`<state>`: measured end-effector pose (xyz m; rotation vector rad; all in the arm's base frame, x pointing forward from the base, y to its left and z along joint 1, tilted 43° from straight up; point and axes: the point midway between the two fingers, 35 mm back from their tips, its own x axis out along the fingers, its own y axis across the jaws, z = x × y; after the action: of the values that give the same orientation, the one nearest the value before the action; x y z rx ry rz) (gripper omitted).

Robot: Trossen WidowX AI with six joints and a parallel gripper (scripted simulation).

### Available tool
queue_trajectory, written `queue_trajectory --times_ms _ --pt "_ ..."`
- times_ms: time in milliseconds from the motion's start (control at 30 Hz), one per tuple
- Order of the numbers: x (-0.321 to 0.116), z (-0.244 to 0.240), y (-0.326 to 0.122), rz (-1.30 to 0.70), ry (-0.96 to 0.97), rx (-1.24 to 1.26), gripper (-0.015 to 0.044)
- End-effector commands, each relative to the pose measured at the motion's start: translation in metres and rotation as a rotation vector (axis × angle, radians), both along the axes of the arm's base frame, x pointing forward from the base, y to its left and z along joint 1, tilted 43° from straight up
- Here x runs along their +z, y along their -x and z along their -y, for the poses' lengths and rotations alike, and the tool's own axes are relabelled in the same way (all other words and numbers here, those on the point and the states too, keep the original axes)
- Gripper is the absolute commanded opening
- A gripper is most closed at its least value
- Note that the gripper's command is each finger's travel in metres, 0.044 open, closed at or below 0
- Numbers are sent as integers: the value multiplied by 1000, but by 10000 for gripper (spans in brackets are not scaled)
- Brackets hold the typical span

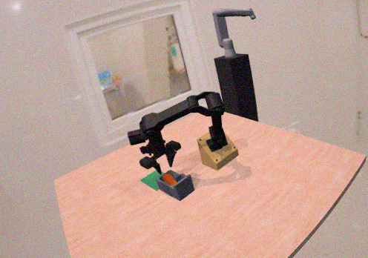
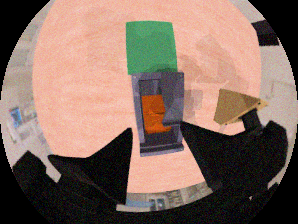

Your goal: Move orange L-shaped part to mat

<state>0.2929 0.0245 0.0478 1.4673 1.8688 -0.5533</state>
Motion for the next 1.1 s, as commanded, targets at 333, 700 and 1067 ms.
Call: queue_trajectory --times_ms 333,700,1067 --pt "-16 -13 3 -10 -4 -6 280" --pt "-29 -25 5 -10 -5 -6 280" --pt "-41 -37 8 -10 -6 -6 280"
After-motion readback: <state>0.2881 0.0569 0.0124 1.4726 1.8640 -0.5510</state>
